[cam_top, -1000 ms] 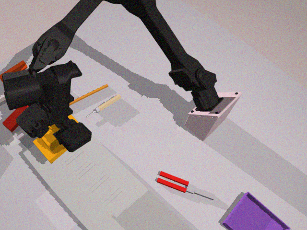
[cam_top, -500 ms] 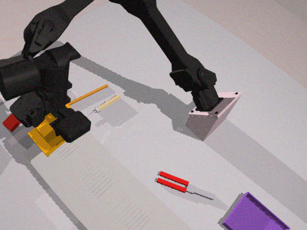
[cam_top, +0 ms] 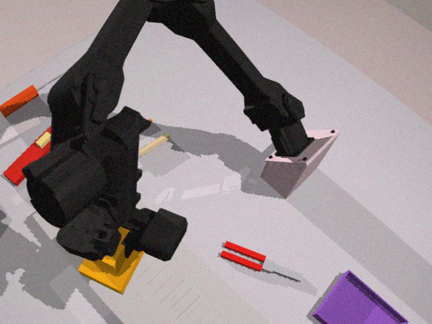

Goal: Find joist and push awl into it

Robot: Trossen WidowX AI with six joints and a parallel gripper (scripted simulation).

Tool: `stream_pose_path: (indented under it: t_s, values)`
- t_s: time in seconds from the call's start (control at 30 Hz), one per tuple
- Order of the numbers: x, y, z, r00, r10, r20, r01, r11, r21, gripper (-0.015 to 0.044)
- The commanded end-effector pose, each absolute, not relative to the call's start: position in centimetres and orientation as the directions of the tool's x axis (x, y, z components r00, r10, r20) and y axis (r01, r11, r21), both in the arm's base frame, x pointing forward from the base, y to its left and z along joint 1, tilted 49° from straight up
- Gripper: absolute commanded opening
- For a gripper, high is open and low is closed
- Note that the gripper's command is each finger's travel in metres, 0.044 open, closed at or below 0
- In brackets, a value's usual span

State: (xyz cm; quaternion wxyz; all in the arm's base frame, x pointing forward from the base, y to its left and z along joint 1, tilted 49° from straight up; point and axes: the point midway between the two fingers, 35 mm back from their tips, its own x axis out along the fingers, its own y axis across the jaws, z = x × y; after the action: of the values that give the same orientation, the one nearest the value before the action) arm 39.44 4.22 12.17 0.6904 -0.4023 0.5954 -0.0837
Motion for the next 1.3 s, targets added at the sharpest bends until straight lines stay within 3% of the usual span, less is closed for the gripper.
stream_pose_path:
  t_s: [0.0,0.57,1.27]
  values:
    - [39.3,8.5,9.1,0.278,-0.544,-0.792,-0.480,0.635,-0.605,0.0000]
    - [33.4,20.5,-3.1,0.181,-0.452,-0.874,-0.812,0.432,-0.391,0.0000]
    - [19.0,27.4,-16.9,0.021,-0.485,-0.874,-0.993,0.090,-0.074,0.0000]
